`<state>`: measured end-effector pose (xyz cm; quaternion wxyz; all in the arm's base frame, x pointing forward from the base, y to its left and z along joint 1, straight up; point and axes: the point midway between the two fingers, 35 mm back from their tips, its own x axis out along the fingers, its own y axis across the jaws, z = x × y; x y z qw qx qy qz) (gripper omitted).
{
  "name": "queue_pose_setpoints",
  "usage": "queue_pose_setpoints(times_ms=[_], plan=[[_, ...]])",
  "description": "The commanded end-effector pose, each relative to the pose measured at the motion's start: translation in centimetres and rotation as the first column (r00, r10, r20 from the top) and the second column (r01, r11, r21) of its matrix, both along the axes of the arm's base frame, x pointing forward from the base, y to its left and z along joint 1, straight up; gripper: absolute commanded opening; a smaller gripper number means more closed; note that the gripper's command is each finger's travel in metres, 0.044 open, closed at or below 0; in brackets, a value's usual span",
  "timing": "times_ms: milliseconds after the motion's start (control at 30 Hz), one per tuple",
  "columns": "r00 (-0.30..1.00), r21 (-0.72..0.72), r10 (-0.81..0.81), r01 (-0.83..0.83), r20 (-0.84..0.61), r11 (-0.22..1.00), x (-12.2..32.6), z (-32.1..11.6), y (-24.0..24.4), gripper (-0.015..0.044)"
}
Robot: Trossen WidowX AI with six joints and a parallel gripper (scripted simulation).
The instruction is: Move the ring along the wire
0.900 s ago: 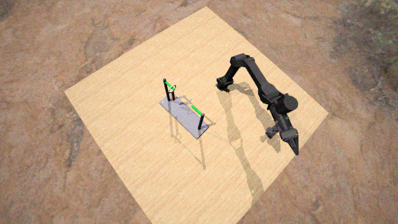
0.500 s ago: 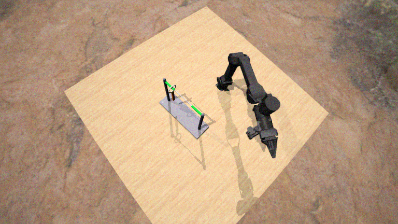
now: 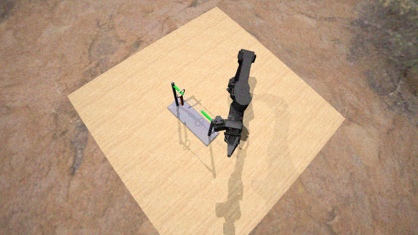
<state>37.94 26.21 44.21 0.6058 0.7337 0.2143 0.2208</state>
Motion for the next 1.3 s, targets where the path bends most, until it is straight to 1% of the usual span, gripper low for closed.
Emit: queue_pose_setpoints(times_ms=[0, 167, 367, 533, 733, 1033, 1267], plan=[[0.996, -0.049, -0.08, 0.082, 0.04, 0.995, 1.7, -0.5, -3.9, 0.016], [0.973, -0.108, -0.204, 0.216, 0.11, 0.971, 3.6, -0.6, -10.1, 0.016], [0.92, -0.178, -0.341, 0.375, 0.195, 0.91, 4.5, -0.7, -17.5, 0.016], [0.859, -0.236, -0.438, 0.498, 0.264, 0.834, 4.3, -0.9, -23.4, 0.016], [0.775, -0.308, -0.531, 0.627, 0.344, 0.716, 3.1, -1.4, -30.2, 0.016], [0.637, -0.413, -0.62, 0.77, 0.457, 0.486, -0.5, -2.7, -39.2, 0.016], [0.639, -0.534, -0.589, 0.758, 0.494, 0.374, -1.9, -7.2, -42.5, 0.016]])
